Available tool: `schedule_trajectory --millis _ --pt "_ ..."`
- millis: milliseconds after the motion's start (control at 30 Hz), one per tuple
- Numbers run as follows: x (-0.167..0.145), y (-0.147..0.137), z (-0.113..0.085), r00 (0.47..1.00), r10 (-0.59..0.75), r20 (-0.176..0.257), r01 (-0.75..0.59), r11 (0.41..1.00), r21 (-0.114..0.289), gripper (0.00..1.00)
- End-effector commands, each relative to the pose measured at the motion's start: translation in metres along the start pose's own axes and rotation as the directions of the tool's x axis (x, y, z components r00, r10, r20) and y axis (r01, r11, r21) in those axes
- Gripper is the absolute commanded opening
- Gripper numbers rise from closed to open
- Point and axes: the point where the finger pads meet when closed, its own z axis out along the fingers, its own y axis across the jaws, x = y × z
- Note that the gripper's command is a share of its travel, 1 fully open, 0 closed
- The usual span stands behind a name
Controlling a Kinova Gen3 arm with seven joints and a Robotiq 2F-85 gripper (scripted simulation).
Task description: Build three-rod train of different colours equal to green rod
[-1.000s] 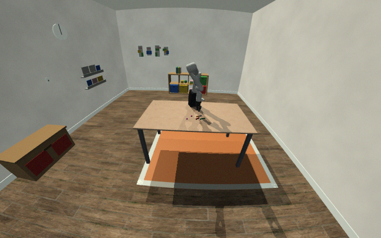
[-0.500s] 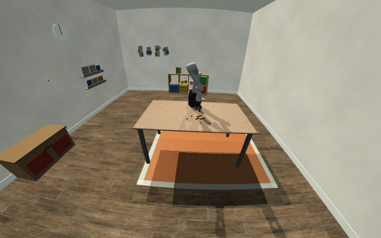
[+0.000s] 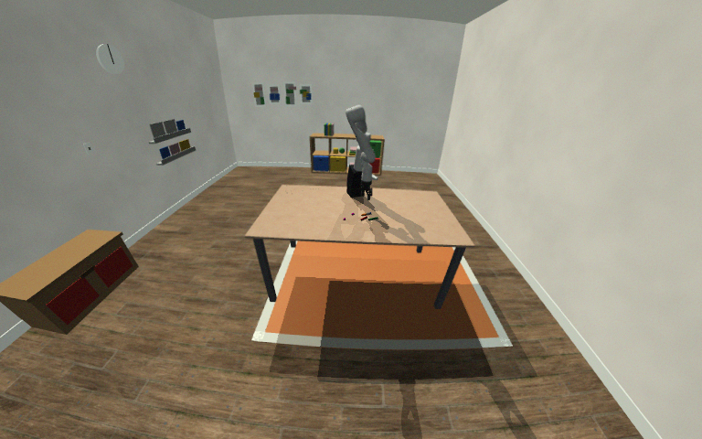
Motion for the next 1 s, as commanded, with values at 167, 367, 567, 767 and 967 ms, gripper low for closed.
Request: schedule_trajectory --millis 167,367,567,767,967 --pt "-0.006 0.007 -0.036 1.000 -0.005 0.019 0.005 1.000 -0.018 1.00" --pt "-0.006 0.007 -0.047 1.000 -0.005 0.019 0.005 1.000 -0.018 1.00" --pt "-0.006 0.007 -0.048 1.000 -0.005 0.019 0.005 1.000 -0.018 1.00" --pt "-0.006 0.007 -0.048 1.000 -0.005 0.019 0.005 1.000 -0.018 1.00" --pt "-0.006 0.007 -0.048 1.000 -0.005 0.019 0.005 1.000 -0.018 1.00"
